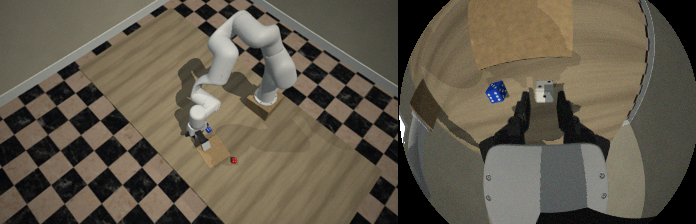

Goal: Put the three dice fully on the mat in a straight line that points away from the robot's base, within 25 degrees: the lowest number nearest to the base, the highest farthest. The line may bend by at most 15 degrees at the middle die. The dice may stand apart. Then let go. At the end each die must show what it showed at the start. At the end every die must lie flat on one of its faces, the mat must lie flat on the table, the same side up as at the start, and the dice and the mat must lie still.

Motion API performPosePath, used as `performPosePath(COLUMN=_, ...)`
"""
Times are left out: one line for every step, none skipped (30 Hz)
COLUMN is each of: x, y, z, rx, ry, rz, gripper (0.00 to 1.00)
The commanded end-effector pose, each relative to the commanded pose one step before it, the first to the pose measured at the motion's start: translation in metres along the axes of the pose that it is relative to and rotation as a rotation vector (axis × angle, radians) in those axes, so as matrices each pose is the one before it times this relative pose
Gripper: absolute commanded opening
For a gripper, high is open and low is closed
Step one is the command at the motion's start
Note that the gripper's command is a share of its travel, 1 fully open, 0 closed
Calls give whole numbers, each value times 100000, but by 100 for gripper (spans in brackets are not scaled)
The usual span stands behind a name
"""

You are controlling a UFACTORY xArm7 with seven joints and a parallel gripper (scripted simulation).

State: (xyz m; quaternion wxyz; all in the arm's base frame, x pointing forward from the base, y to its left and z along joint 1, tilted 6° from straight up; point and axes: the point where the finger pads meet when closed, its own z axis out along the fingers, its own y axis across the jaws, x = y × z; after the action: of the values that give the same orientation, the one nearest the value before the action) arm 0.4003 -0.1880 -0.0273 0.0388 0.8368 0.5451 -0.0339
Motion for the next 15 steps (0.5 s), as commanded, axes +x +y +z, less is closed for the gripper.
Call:
performPosePath(x=11, y=160, z=-127, rx=-394, ry=1, rz=-19, gripper=42)
performPosePath(x=0, y=3, z=0, rx=0, ry=0, rz=0, gripper=42)
performPosePath(x=0, y=0, z=0, rx=0, ry=0, rz=0, gripper=42)
performPosePath(x=0, y=0, z=0, rx=0, ry=0, rz=0, gripper=42)
performPosePath(x=0, y=6, z=0, rx=0, ry=0, rz=0, gripper=42)
performPosePath(x=1, y=11, z=0, rx=0, ry=0, rz=0, gripper=42)
performPosePath(x=1, y=15, z=0, rx=0, ry=0, rz=0, gripper=42)
performPosePath(x=1, y=18, z=0, rx=0, ry=0, rz=0, gripper=42)
performPosePath(x=1, y=20, z=0, rx=0, ry=0, rz=0, gripper=42)
performPosePath(x=1, y=21, z=0, rx=0, ry=0, rz=0, gripper=42)
performPosePath(x=1, y=20, z=0, rx=0, ry=0, rz=0, gripper=42)
performPosePath(x=1, y=18, z=0, rx=0, ry=0, rz=0, gripper=42)
performPosePath(x=1, y=15, z=0, rx=0, ry=0, rz=0, gripper=42)
performPosePath(x=1, y=11, z=0, rx=0, ry=0, rz=0, gripper=42)
performPosePath(x=0, y=6, z=0, rx=0, ry=0, rz=0, gripper=42)
